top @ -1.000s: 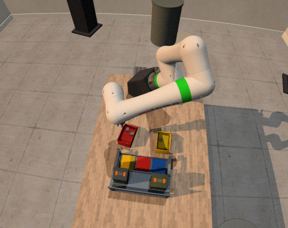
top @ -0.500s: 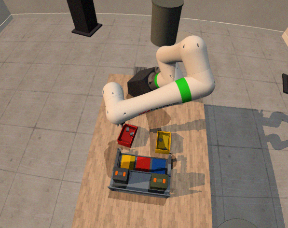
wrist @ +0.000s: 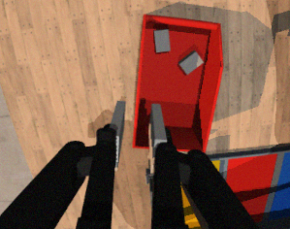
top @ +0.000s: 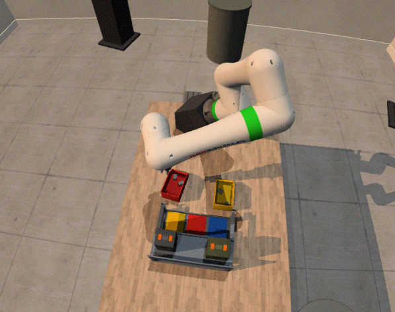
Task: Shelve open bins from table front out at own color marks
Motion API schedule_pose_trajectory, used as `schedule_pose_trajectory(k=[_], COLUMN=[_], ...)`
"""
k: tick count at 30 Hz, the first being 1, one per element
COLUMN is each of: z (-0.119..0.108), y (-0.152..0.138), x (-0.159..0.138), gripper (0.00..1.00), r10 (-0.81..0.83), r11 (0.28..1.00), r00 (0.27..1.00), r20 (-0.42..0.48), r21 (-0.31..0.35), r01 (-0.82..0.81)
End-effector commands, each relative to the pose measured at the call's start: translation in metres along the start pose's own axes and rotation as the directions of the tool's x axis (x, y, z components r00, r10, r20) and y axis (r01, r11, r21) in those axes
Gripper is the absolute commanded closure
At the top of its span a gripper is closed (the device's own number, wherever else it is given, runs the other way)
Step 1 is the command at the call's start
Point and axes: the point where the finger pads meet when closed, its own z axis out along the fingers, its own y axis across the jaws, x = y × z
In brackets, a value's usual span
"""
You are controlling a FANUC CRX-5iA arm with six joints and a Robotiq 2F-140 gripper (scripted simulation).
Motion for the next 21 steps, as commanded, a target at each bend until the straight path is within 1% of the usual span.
schedule_pose_trajectory(k=[1,8,19,21], z=[0.001,0.006,0.024,0.024], y=[0.000,0.000,0.000,0.000], x=[0.000,0.000,0.000,0.000], gripper=[0.85,0.85,0.85,0.85], r10=[0.000,0.000,0.000,0.000], r11=[1.000,1.000,1.000,1.000], r00=[1.000,1.000,1.000,1.000], r20=[0.000,0.000,0.000,0.000], r21=[0.000,0.000,0.000,0.000], r01=[0.000,0.000,0.000,0.000])
